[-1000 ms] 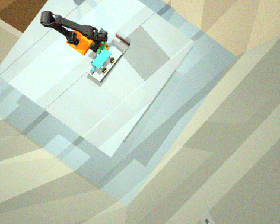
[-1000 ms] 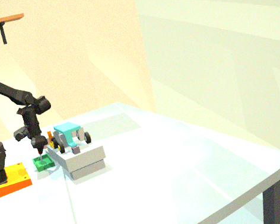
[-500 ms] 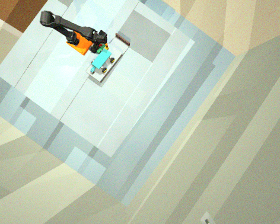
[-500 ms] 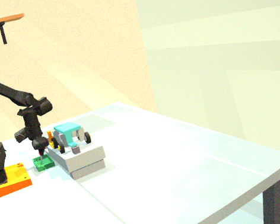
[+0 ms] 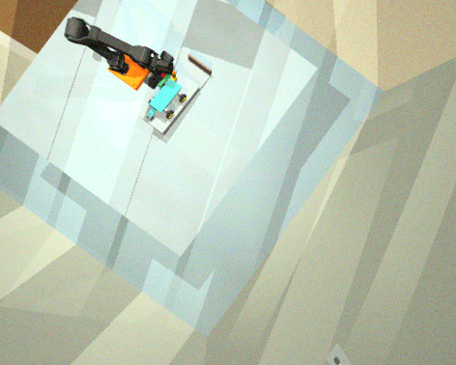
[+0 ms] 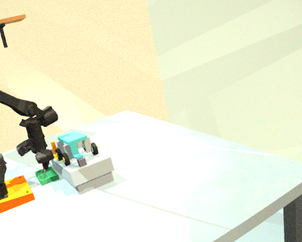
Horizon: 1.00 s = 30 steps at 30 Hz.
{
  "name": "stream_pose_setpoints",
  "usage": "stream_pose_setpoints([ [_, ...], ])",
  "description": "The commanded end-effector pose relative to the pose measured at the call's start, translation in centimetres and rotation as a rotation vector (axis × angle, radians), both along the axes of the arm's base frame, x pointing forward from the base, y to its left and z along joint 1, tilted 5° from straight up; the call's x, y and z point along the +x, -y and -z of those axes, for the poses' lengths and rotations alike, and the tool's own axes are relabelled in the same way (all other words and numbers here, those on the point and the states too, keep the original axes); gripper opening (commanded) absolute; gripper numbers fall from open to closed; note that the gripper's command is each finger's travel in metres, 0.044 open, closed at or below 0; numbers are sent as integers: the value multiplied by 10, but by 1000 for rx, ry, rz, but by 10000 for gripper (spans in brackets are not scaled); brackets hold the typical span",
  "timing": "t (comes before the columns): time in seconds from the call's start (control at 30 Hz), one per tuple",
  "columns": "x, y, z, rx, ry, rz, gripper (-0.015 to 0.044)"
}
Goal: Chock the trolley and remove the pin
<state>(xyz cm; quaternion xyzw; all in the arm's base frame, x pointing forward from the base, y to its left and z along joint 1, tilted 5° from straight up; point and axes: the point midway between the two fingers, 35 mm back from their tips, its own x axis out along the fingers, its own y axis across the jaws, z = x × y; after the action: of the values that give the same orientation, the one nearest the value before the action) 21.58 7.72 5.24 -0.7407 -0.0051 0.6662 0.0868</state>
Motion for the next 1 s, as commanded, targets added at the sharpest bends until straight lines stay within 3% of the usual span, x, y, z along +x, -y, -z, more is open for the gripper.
stream_pose_setpoints([
  [0.0,-1,1,2,5,-3,-5,190],
  [0.97,-2,16,13,4,-3,-5,190],
])
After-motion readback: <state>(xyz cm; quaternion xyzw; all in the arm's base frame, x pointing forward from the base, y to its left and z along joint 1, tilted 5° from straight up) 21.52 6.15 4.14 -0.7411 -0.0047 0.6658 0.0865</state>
